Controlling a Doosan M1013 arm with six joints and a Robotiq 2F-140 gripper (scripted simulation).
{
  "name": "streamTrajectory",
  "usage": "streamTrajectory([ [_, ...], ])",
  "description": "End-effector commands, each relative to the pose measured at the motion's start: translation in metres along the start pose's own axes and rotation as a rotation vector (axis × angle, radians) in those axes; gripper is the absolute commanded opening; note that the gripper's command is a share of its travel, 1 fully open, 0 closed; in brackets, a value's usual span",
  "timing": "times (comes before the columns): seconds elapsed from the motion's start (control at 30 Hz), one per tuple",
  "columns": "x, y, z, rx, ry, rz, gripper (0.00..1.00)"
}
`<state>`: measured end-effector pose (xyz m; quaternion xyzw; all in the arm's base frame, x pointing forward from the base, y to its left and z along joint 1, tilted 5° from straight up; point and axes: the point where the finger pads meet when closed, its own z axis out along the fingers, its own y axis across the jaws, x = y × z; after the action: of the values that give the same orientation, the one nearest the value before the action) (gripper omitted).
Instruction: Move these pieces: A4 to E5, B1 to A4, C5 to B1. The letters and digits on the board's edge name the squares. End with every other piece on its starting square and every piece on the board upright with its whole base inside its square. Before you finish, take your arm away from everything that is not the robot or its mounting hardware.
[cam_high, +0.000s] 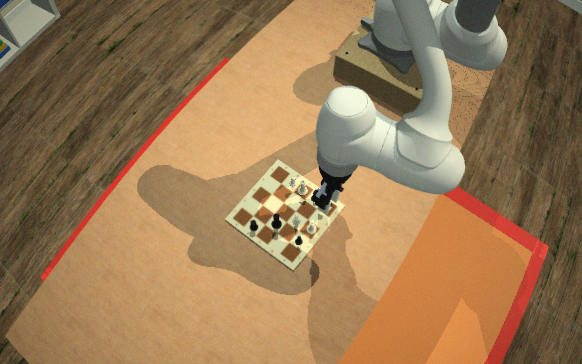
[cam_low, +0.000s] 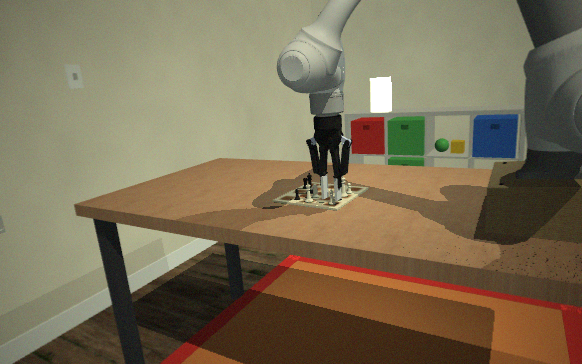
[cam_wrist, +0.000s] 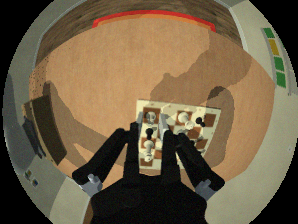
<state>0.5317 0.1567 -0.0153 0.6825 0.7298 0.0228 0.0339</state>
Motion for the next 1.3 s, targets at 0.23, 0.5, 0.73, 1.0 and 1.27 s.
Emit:
streamTrajectory([
  [0.23, 0.0, 0.0, -0.007, 0.0, 0.0, 0.0, 0.22],
  [0.5, 0.0, 0.0, -0.043, 0.0, 0.0, 0.0, 0.22],
  [0.73, 0.0, 0.0, -0.07, 0.0, 0.0, 0.0, 0.22],
  [1.0, 0.0, 0.0, -0.09, 0.0, 0.0, 0.0, 0.22],
  [1.27, 0.0, 0.0, -0.09, 0.0, 0.0, 0.0, 1.0],
])
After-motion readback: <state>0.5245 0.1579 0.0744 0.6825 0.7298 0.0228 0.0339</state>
